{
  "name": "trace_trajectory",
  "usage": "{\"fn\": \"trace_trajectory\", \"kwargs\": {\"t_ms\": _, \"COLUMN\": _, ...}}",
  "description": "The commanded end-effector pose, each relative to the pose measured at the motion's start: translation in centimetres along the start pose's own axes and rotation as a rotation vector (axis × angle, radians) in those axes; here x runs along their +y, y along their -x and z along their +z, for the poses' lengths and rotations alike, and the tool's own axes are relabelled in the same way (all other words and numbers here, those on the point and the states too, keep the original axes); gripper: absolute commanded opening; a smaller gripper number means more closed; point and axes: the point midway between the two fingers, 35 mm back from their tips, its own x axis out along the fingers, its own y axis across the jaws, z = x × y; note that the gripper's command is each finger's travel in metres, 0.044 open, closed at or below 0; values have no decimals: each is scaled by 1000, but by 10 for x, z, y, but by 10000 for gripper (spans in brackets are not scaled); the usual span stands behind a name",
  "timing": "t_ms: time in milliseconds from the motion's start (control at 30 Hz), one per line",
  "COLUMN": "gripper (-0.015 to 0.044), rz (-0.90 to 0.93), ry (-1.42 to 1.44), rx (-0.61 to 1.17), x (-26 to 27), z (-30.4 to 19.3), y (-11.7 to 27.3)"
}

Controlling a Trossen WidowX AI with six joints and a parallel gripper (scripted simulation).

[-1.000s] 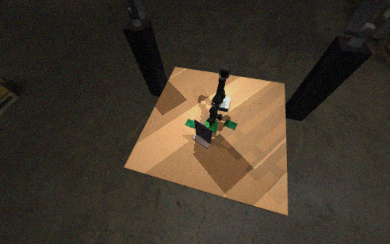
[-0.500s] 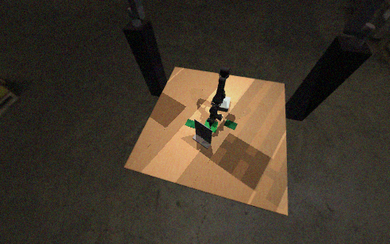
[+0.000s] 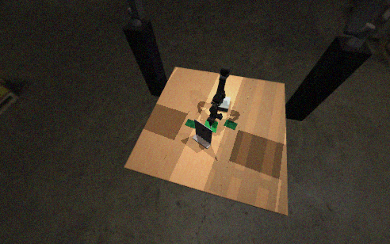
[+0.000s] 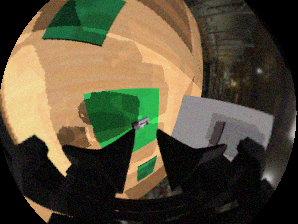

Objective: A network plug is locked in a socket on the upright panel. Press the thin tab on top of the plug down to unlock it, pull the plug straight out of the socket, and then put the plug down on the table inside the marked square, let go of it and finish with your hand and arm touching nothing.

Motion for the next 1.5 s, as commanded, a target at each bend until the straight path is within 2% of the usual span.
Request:
{"fn": "trace_trajectory", "kwargs": {"t_ms": 0, "gripper": 156, "rz": 3, "ry": 1, "rx": 0, "x": 1, "z": 0, "y": 3}}
{"fn": "trace_trajectory", "kwargs": {"t_ms": 867, "gripper": 156, "rz": 5, "ry": 0, "rx": 0, "x": 2, "z": 0, "y": 20}}
{"fn": "trace_trajectory", "kwargs": {"t_ms": 1467, "gripper": 156, "rz": 5, "ry": 0, "rx": 0, "x": -16, "z": 0, "y": 39}}
